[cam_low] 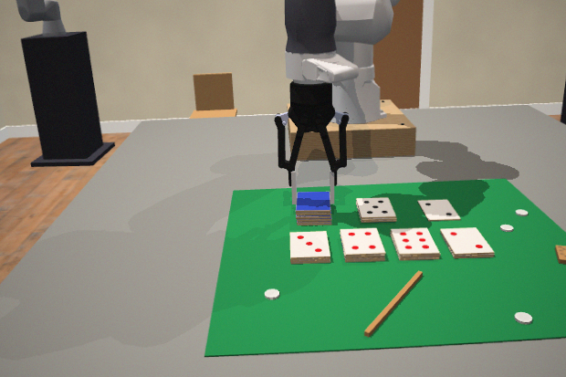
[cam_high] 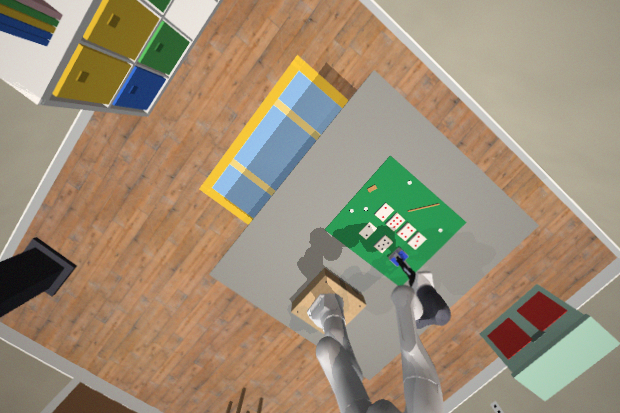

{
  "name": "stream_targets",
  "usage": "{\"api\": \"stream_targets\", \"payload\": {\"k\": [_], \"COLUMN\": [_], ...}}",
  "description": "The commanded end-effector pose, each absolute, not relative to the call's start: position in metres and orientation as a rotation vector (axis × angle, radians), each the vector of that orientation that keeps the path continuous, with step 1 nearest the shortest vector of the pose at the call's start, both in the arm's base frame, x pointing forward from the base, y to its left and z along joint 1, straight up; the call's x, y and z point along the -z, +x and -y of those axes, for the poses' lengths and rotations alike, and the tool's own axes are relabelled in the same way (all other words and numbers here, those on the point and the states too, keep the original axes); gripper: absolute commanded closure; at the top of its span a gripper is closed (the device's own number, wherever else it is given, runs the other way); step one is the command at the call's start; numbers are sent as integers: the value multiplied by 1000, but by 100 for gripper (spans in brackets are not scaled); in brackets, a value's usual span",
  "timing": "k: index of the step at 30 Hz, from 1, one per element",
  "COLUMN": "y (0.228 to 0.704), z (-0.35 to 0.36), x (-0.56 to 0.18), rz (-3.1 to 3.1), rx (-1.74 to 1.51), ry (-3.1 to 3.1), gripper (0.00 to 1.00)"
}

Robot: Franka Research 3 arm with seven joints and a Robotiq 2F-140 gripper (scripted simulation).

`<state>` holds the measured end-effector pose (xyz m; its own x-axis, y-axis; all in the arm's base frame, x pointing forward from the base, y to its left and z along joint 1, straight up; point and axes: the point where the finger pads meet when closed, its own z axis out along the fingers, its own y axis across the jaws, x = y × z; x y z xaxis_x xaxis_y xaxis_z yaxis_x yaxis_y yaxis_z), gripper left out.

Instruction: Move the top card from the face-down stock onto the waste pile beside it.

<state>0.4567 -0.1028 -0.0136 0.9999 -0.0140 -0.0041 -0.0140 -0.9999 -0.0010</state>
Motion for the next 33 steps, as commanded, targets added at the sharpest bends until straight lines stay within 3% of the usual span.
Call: {"api": "stream_targets", "payload": {"k": [1, 33], "y": [458, 458], "z": [102, 102], "x": [10, -26], "rz": [-14, -14], "rx": [-1, -1], "ry": [-3140, -3140], "gripper": [57, 57]}}
